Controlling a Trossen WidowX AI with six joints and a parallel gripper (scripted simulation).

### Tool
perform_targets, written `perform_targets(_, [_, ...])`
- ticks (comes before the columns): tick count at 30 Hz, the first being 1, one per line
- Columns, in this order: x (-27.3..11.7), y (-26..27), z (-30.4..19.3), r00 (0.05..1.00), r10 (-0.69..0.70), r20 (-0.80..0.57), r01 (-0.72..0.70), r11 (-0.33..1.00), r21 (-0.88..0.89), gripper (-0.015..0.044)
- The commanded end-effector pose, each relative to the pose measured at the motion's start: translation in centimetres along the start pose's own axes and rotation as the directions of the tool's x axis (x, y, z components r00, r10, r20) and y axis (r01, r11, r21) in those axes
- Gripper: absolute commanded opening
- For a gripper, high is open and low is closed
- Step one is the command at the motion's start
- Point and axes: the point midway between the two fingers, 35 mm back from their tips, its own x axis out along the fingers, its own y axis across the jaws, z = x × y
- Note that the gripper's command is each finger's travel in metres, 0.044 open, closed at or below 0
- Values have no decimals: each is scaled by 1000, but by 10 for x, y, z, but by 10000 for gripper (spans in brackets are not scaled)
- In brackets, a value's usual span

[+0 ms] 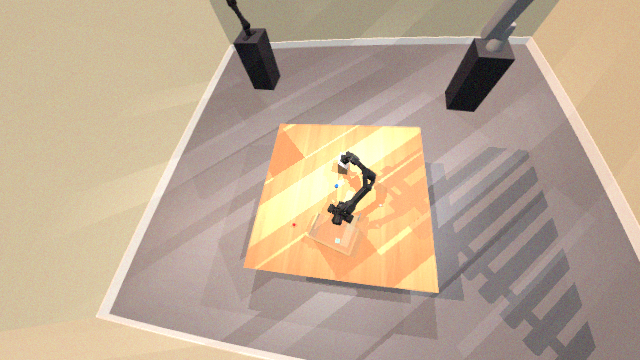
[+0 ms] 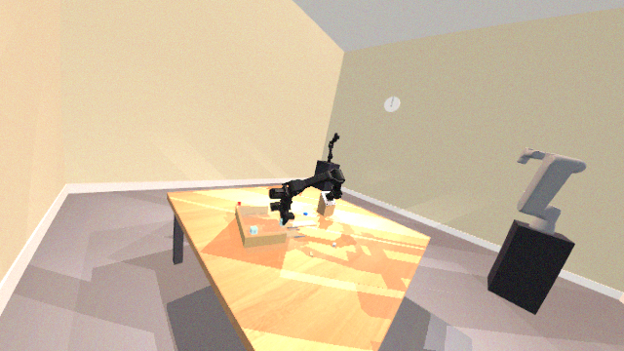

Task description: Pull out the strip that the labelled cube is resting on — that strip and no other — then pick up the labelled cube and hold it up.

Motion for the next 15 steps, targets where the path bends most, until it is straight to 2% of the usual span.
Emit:
perform_targets(1, [0,1,0,1000,0,1,0,1000,-2,158])
perform_targets(9, [0,1,0,1000,0,1,0,1000,-2,105])
perform_targets(13, [-3,1,0,1000,-2,10,2,1000,-8,0])
perform_targets(15, [-9,-2,-4,1000,-5,15,5,1000,-11,0])
